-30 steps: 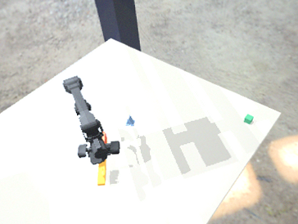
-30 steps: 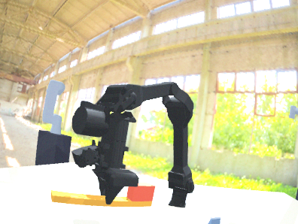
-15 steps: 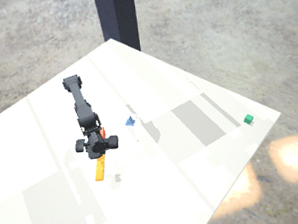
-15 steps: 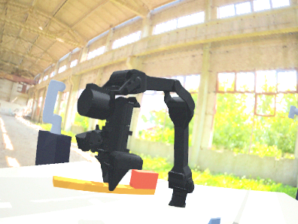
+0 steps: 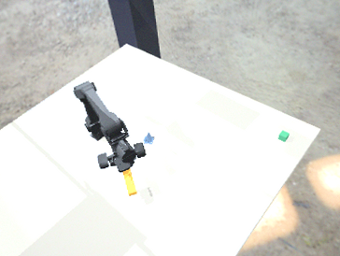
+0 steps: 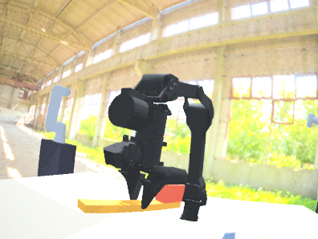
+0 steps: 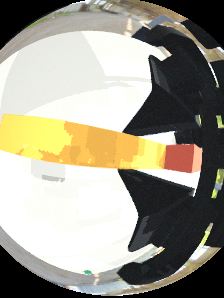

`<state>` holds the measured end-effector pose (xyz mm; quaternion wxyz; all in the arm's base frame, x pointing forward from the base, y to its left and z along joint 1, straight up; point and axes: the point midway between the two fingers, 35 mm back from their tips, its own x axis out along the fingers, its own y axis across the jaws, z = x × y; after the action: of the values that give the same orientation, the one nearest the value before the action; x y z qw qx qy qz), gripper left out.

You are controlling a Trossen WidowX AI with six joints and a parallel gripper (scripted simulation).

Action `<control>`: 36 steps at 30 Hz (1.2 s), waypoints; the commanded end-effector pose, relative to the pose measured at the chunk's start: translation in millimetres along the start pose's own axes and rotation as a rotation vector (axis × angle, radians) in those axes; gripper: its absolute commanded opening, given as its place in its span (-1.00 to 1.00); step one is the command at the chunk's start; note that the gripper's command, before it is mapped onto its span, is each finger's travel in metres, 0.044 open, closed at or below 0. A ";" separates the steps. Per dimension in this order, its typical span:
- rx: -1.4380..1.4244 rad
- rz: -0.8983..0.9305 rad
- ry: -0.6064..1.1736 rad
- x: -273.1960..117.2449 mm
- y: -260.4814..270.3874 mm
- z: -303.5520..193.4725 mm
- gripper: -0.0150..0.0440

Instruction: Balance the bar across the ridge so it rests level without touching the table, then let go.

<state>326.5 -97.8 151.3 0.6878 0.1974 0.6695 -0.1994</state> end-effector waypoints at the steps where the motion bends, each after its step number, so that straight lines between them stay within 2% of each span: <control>1: -0.066 0.005 -0.003 -1.8 12.4 -8.2 -0.49; 36: -0.701 0.015 0.000 -3.5 114.3 -102.4 -0.49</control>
<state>305.6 43.7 151.7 0.7144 -0.0298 0.6985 0.0296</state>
